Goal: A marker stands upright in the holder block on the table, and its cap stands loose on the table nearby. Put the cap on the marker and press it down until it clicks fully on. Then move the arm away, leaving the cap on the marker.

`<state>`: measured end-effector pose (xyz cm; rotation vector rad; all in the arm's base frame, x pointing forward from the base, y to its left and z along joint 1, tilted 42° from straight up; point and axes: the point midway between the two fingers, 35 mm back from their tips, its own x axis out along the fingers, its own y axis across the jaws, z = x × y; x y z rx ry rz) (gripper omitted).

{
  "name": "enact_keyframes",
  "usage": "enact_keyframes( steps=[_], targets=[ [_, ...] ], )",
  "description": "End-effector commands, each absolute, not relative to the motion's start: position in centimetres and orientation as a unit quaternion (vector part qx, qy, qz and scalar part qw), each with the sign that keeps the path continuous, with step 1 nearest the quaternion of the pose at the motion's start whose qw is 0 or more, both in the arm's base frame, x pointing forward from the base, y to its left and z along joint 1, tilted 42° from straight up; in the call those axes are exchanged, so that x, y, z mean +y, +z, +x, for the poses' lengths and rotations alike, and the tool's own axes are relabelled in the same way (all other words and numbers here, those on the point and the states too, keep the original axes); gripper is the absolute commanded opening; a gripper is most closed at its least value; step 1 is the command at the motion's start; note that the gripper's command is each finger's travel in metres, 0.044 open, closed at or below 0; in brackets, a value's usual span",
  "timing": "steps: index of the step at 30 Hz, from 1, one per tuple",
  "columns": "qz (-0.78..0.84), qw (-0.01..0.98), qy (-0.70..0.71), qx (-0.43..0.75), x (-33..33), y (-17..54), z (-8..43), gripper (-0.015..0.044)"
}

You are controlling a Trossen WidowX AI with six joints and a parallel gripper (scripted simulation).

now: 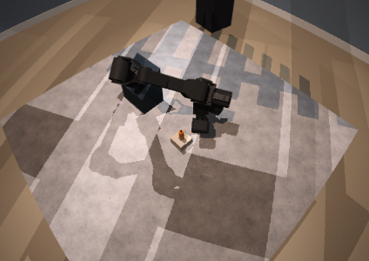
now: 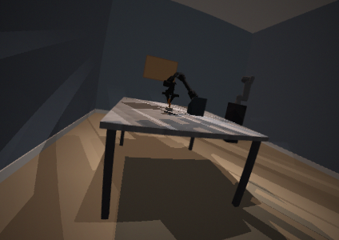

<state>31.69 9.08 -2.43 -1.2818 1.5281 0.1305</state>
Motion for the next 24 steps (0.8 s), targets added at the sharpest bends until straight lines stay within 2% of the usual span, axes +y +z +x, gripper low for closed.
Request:
enact_keyframes(
  steps=[1, 24],
  targets=[
    [-0.544, 0.537, 0.055, 0.643, 8.4, -1.4, 31.2, 0.0000],
    [-0.547, 0.533, 0.052, 0.644, 4.8, 3.8, 28.9, 0.0000]
  ],
)
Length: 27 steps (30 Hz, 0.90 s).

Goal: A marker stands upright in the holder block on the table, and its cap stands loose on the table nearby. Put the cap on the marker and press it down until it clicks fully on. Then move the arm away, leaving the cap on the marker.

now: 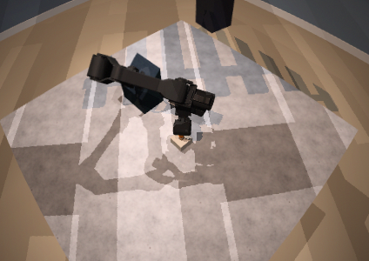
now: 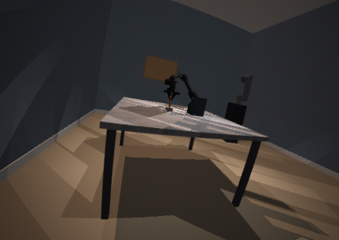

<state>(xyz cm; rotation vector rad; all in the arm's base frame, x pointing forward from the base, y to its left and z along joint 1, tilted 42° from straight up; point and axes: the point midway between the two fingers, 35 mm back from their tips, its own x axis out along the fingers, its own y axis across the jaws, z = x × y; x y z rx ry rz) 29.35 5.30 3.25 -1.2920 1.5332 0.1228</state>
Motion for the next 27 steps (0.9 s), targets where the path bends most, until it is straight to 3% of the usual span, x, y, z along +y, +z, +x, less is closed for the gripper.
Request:
enact_keyframes(
  steps=[1, 27],
  targets=[
    [-0.547, 0.532, 0.052, 0.644, 4.7, 3.9, 28.8, 0.0000],
    [-0.547, 0.533, 0.052, 0.644, 2.6, 1.5, 29.4, 0.0000]
  ],
)
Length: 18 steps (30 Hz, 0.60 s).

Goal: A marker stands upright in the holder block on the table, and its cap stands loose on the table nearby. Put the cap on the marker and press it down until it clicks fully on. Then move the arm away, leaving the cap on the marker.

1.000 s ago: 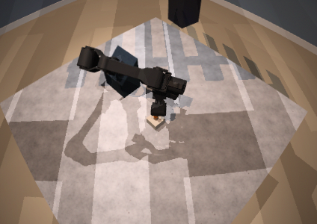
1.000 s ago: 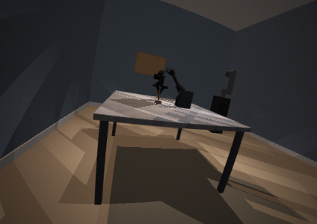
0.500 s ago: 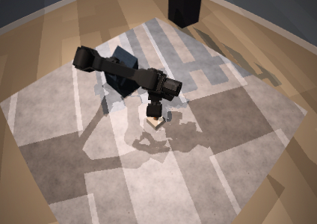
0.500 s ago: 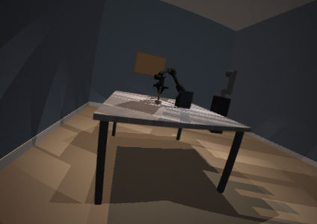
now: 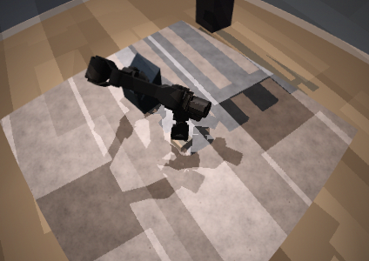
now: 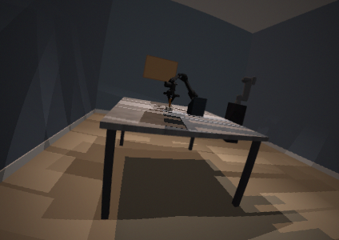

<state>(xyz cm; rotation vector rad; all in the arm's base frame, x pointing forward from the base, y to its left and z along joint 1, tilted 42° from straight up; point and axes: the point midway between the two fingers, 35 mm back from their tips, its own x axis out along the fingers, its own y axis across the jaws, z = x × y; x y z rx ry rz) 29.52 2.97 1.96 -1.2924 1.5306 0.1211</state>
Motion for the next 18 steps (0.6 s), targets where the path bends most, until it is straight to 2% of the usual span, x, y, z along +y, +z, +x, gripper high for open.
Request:
enact_keyframes(
  steps=[1, 18],
  targets=[
    [-0.547, 0.533, 0.052, 0.644, 2.5, 1.4, 29.4, 0.0000],
    [-0.547, 0.532, 0.051, 0.644, 0.9, -0.3, 29.7, 0.0000]
  ],
)
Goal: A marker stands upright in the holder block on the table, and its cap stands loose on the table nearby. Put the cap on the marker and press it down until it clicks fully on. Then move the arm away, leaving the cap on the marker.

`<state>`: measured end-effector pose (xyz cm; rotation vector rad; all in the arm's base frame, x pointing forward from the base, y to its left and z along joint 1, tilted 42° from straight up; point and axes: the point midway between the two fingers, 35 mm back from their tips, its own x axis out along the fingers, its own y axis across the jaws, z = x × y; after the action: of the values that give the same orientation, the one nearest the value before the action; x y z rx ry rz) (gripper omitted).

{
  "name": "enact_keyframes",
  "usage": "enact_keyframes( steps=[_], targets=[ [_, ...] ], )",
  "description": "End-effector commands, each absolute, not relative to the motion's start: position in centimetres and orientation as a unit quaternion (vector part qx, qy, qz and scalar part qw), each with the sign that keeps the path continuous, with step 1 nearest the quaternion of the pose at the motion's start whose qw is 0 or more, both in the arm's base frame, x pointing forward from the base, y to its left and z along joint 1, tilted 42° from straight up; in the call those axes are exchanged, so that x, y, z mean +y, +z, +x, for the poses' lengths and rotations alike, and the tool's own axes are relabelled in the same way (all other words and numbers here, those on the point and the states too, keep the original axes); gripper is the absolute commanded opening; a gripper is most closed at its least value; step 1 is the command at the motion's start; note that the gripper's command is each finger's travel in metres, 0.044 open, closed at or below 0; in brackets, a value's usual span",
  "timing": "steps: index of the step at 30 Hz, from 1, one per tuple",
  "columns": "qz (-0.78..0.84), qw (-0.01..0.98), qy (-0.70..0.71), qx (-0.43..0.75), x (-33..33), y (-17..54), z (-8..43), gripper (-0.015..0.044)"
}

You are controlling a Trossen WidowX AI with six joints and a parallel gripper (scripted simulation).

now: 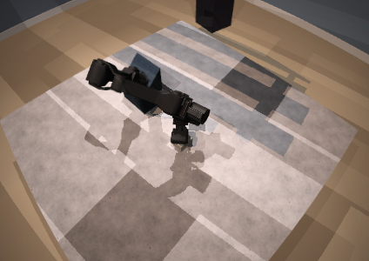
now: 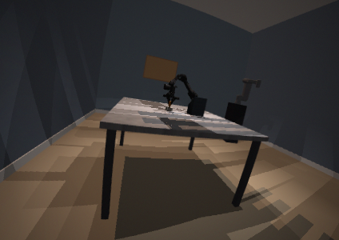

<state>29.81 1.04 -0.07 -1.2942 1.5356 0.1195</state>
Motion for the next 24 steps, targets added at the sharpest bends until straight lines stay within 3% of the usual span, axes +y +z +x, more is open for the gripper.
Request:
enact_keyframes(
  steps=[1, 9, 24],
  targets=[
    [-0.547, 0.532, 0.051, 0.644, 0.88, -0.27, 29.71, 0.0000],
    [-0.547, 0.532, 0.051, 0.644, 0.88, -0.27, 29.71, 0.0000],
    [-0.545, 0.534, 0.051, 0.644, 0.96, -0.24, 29.75, 0.0394]
  ],
)
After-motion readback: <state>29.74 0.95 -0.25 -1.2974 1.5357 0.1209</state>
